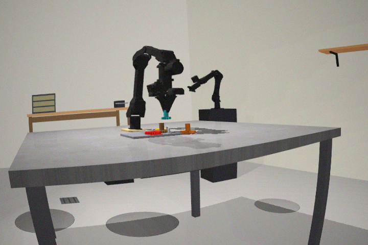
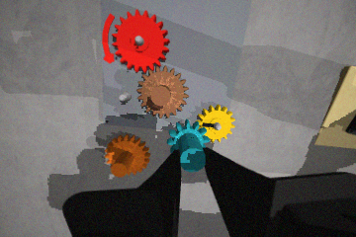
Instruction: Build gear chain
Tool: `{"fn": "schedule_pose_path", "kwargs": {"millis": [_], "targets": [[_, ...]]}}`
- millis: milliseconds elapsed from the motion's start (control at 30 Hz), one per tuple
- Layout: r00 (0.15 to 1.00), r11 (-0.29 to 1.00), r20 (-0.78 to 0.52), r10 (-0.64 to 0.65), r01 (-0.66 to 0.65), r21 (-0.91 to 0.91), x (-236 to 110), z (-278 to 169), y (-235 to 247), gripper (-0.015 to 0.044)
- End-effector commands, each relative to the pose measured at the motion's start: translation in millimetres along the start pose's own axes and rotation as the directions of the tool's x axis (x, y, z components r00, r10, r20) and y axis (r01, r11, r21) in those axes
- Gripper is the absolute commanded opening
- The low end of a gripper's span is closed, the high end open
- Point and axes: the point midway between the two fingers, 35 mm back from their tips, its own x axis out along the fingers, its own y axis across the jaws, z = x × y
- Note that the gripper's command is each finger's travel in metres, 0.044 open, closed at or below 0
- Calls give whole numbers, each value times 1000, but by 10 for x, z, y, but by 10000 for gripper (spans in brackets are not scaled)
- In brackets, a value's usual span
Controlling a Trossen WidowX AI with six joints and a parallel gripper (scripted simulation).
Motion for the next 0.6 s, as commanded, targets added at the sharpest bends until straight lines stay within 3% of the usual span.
{"fn": "schedule_pose_path", "kwargs": {"millis": [0, 400, 567], "targets": [[1000, 999, -3, 4, -4, -53, -16, -4, 8, 0], [1000, 929, -3, 4, -5, -371, -22, -5, 5, 0], [1000, 914, -3, 4, -5, -407, -22, -5, 5, 0]]}}
